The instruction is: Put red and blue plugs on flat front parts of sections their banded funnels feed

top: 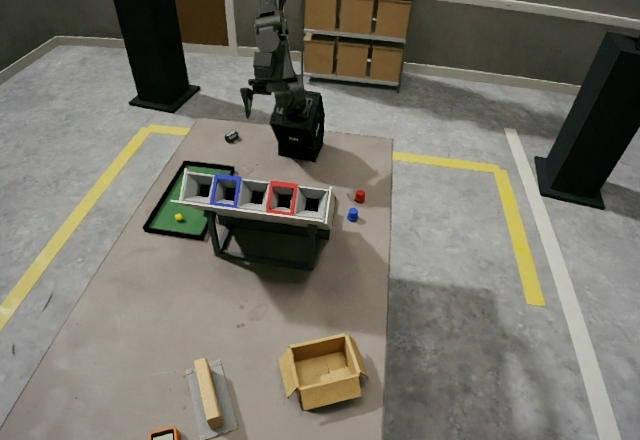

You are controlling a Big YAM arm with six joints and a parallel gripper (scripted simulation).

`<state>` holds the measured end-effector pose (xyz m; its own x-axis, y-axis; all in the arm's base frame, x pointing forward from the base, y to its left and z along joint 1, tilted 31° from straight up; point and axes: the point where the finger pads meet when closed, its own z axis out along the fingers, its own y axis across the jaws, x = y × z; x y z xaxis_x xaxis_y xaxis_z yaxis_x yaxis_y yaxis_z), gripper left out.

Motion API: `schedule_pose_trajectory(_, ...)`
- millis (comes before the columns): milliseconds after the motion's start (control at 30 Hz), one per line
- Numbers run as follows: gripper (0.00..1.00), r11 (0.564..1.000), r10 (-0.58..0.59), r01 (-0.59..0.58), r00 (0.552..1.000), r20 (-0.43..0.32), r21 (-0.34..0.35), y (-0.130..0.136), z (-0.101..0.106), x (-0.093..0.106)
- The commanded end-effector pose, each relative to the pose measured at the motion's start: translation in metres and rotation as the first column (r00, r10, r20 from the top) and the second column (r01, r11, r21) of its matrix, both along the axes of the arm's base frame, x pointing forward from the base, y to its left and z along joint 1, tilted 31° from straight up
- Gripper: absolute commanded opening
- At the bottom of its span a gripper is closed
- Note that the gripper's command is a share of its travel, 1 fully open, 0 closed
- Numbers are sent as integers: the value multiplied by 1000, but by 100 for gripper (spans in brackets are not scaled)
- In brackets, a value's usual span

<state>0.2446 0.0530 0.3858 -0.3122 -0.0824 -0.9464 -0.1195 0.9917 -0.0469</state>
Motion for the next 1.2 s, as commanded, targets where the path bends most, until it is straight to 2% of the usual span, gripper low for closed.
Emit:
schedule_pose_trajectory(0, 100, 1000, 13, -14, 996, 91, 11, 3, 48, 6)
schedule_pose_trajectory(467, 100, 1000, 5, -10, 980, 199, 23, 4, 83, 16)
schedule_pose_trajectory(1167, 100, 1000, 4, -10, 978, 210, 28, 4, 87, 17)
